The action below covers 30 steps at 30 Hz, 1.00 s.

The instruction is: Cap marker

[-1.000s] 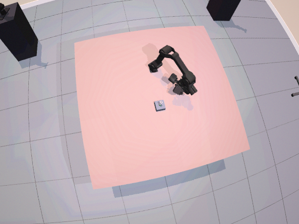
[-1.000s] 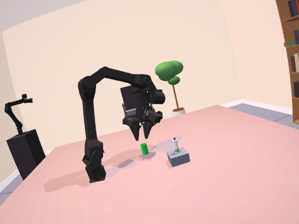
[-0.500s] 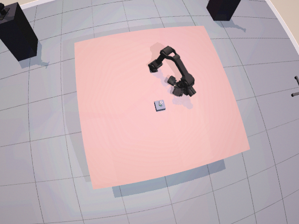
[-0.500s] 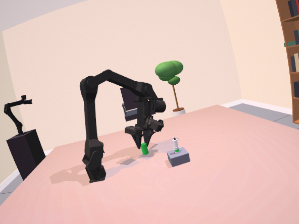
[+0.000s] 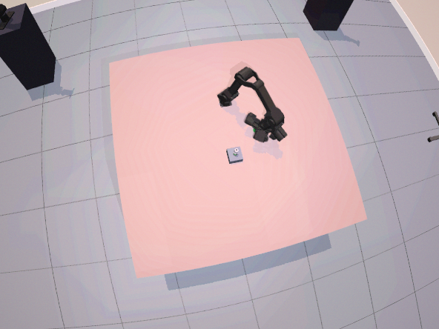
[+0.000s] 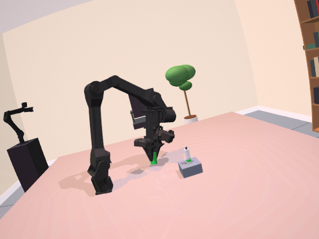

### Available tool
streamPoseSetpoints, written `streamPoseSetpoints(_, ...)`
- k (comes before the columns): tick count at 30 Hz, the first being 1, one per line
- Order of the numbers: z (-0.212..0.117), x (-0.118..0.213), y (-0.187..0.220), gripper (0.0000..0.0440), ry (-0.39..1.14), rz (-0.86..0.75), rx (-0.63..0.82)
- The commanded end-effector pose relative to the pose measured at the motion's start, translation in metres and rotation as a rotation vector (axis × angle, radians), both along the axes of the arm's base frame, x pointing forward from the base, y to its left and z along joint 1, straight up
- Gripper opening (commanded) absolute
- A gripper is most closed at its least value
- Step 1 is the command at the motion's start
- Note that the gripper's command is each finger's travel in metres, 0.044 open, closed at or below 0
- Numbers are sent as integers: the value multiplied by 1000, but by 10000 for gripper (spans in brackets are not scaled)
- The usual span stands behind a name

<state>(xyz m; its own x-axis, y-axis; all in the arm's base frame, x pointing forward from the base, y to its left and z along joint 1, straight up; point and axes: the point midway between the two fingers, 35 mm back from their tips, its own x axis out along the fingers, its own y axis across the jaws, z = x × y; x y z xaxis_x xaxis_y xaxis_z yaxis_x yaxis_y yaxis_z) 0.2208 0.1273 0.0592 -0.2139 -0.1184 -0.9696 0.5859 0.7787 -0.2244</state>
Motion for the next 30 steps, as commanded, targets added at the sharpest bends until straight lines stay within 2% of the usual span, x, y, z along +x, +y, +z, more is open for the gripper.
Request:
streamPoseSetpoints(1,8,7,-1,91,-44,12,9)
streamPoseSetpoints(8,31,25,0,125,-123,12,37)
streamPoseSetpoints(18,65,49,-7,129,-207,-20,74)
streamPoseSetpoints(30,88,79,-28,120,-246,-97,102)
